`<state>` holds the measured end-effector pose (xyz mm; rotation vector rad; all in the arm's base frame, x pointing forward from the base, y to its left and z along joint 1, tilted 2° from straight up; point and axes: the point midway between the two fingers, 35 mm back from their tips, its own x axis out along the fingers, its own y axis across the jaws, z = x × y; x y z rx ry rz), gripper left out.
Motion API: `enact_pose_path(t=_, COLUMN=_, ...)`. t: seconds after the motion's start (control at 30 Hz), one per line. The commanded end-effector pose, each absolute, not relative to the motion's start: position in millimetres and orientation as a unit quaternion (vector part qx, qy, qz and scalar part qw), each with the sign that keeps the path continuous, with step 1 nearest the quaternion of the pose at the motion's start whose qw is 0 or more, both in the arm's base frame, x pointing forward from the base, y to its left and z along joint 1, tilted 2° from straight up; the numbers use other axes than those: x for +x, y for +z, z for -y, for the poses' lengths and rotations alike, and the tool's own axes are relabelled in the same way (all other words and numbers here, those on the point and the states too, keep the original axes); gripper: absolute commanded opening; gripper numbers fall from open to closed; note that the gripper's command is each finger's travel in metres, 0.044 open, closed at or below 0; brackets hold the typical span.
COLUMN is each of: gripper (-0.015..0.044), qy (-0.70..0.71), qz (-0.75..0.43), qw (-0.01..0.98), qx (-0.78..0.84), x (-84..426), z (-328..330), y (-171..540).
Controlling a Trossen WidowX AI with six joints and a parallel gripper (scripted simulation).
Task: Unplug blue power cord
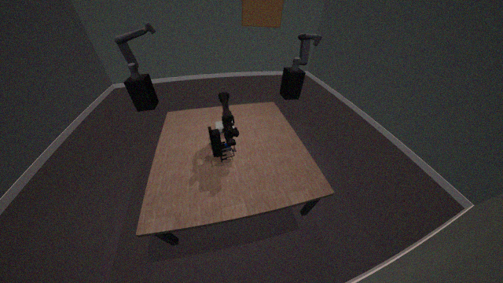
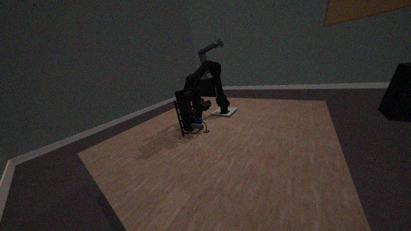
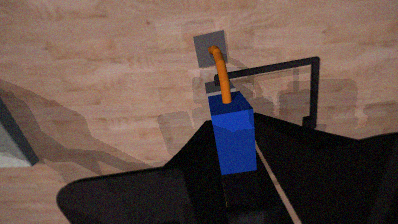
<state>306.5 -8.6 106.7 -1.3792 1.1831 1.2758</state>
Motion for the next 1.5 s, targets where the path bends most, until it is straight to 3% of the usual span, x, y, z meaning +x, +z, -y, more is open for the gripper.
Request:
enact_pose_path(t=0.0, gripper=0.0000, qy=0.527, qz=-0.464, qw=0.450, qx=-0.551, x=304.6, z=-12.3, y=106.4)
enact_pose_path(t=0.67, gripper=0.0000, qy=0.529, qz=-0.463, qw=0.450, qx=-0.550, x=298.1, z=-44.9, y=105.6)
enact_pose_path(t=1.23, gripper=0.0440, qy=0.530, qz=-0.463, qw=0.450, qx=-0.550, x=297.7, z=-50.4, y=107.9)
enact_pose_path(t=1.47, gripper=0.0440, qy=0.531, qz=-0.462, qw=0.450, qx=-0.549, x=289.6, z=-89.5, y=114.4)
